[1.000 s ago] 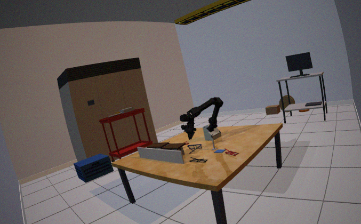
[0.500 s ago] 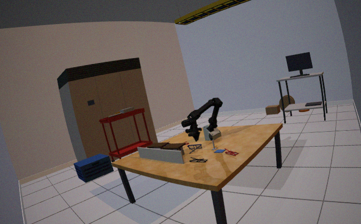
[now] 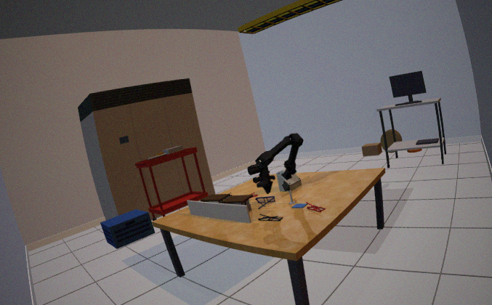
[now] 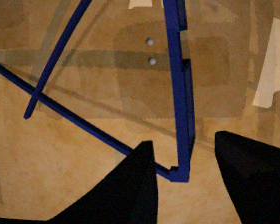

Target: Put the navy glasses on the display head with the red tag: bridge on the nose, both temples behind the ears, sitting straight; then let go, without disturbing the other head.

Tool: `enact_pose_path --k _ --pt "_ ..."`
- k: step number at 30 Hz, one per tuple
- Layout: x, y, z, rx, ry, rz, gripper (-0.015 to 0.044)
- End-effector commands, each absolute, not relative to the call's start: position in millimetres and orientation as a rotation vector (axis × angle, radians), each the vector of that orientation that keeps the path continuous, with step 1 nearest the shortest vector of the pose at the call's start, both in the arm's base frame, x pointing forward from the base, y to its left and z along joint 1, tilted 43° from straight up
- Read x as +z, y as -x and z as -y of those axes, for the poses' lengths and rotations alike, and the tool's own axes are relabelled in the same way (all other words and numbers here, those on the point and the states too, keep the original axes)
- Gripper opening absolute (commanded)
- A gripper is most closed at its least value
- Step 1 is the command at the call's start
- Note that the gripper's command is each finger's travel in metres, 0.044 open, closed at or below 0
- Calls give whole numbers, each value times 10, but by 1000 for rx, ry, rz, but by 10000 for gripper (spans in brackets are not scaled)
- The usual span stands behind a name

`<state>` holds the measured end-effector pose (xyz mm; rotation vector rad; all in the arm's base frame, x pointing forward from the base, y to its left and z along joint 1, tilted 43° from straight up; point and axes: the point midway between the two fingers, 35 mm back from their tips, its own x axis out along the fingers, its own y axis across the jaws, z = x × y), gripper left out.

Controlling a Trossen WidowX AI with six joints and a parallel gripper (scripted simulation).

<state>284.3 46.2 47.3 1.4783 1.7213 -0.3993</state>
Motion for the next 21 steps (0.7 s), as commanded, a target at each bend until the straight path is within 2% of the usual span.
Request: enact_pose_path --k 1,21 --pt "422 -2834 -514 -402 -1484 -1727 120" --pt "176 -2810 -733 -400 -1485 -1728 120"
